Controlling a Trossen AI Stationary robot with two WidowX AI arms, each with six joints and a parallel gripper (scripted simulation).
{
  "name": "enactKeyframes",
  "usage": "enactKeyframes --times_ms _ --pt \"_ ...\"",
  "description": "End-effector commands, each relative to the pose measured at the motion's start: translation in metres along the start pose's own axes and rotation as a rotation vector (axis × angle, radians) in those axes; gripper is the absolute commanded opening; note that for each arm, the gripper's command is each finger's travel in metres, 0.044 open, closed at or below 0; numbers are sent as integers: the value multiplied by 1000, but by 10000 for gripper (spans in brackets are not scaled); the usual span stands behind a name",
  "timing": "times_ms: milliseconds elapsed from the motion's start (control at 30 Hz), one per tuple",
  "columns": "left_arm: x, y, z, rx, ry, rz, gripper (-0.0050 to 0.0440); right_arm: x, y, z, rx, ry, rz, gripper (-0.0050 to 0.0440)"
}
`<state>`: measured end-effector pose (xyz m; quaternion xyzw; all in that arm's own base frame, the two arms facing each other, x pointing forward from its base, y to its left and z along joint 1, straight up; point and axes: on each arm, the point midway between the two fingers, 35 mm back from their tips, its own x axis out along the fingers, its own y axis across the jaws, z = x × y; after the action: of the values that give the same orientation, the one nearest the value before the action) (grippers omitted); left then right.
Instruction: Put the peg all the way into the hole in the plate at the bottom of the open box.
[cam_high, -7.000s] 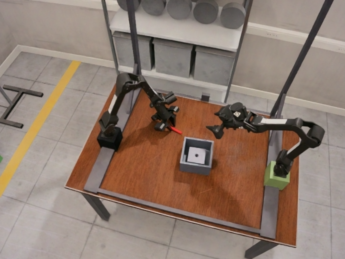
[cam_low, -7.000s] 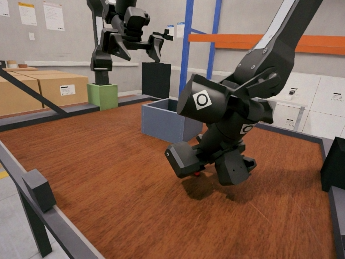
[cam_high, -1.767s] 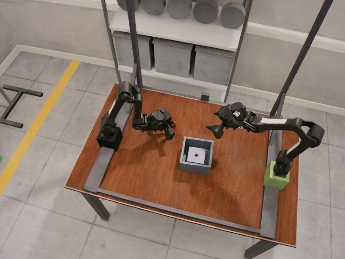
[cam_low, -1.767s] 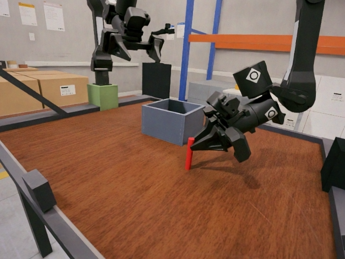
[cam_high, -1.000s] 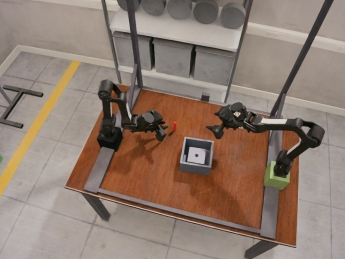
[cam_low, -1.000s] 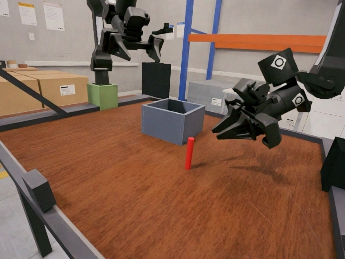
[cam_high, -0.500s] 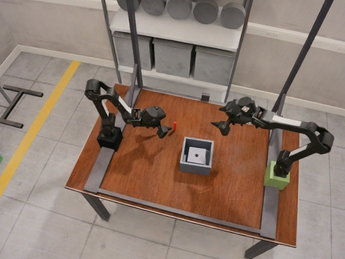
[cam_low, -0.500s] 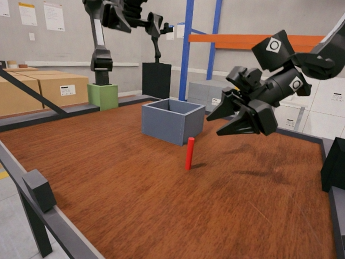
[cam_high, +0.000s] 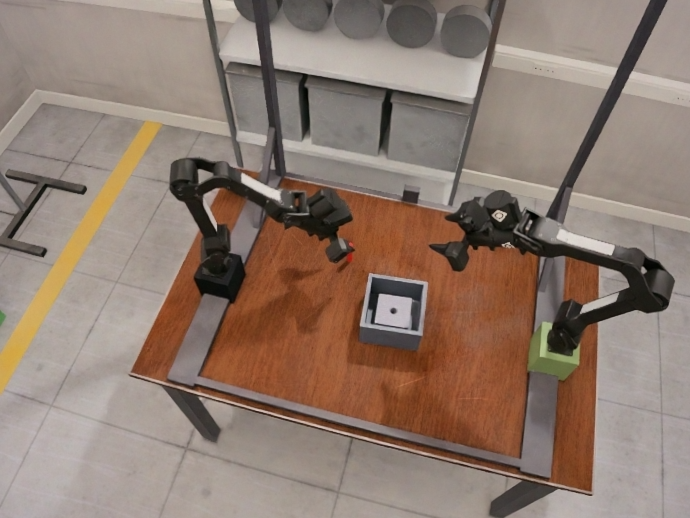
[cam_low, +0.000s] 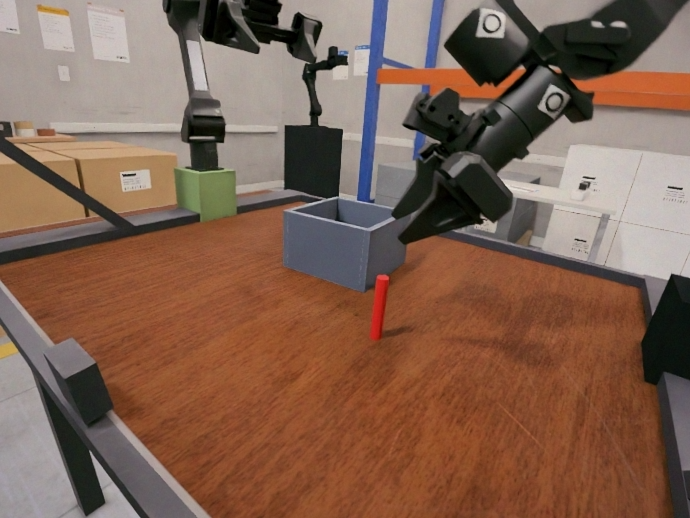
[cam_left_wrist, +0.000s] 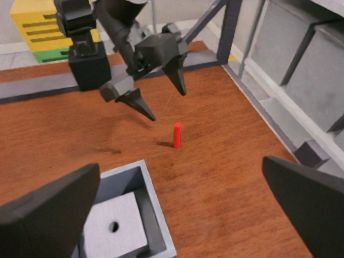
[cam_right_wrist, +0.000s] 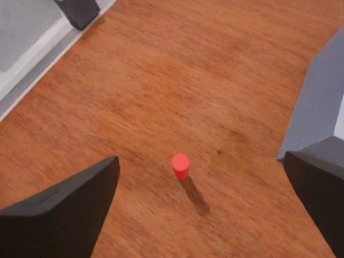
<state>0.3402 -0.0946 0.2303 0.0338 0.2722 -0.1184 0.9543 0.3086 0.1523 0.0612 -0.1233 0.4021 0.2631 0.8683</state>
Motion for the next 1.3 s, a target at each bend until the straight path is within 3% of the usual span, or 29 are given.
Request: enactKeyframes --times_ms 0,200,367,967,1267 --pt "-6 1 9 -4 -25 4 440 2 1 13 27 90 -18 440" --pt "-6 1 9 -4 -26 4 440 0 4 8 63 262 -34 440" --pt "-5 1 8 -2 -23 2 440 -1 5 8 74 311 -42 440" --pt "-5 1 8 -2 -23 2 440 0 5 5 80 340 -45 440" --pt "-5 1 8 -2 -23 2 440 13 3 4 -89 334 53 224"
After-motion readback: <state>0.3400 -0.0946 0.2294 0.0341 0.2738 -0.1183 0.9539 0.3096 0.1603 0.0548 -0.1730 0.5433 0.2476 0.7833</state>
